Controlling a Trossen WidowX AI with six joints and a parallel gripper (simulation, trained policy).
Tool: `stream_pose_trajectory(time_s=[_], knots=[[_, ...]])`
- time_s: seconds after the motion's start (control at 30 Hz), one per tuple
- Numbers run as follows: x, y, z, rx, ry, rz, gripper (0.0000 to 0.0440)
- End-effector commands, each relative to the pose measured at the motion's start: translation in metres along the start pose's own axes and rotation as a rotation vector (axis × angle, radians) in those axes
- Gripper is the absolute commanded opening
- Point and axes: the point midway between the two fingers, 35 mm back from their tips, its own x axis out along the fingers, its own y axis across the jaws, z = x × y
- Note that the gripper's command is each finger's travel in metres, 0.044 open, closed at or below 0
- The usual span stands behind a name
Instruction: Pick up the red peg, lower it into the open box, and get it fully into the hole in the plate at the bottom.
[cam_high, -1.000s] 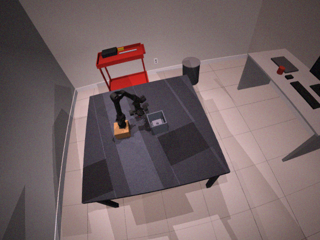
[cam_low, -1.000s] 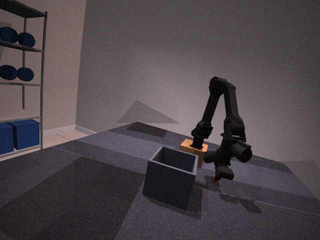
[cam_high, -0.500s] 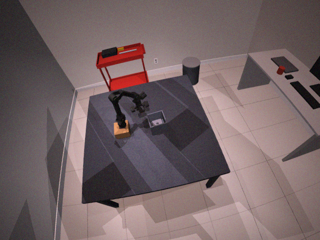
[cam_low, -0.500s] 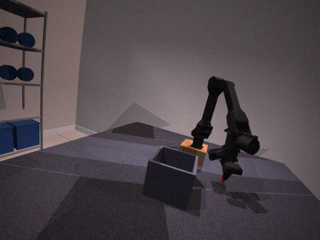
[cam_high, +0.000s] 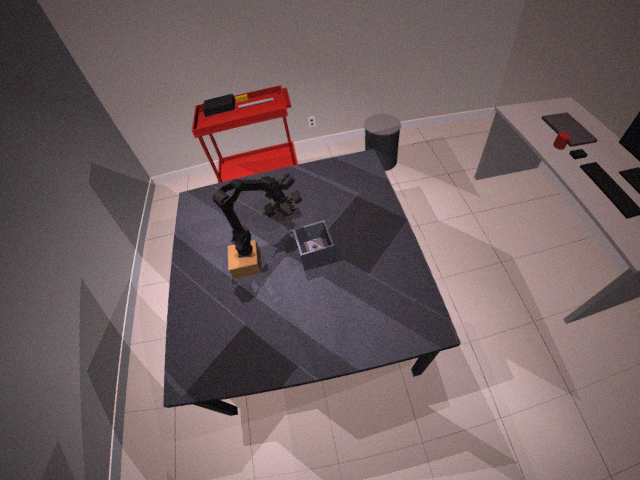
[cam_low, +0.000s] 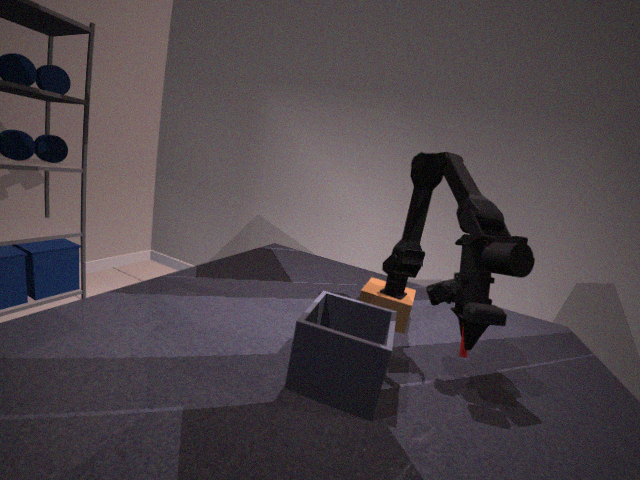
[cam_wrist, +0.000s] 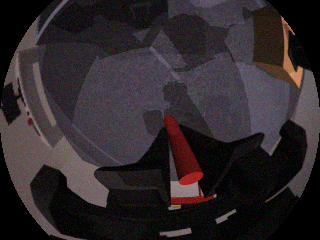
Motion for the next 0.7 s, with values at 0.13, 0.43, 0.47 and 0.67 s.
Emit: stream_pose_trajectory(time_s=[0.13, 0.43, 0.47, 0.67], knots=[[-0.029, 0.026, 0.007, -0.013, -0.008, 0.082, 0.0000], [-0.062, 0.051, 0.030, -0.015, -0.047, 0.144, 0.0000], [-0.065, 0.053, 0.033, -0.014, -0.054, 0.148, 0.0000], [-0.078, 0.063, 0.056, 0.002, -0.096, 0.169, 0.0000]])
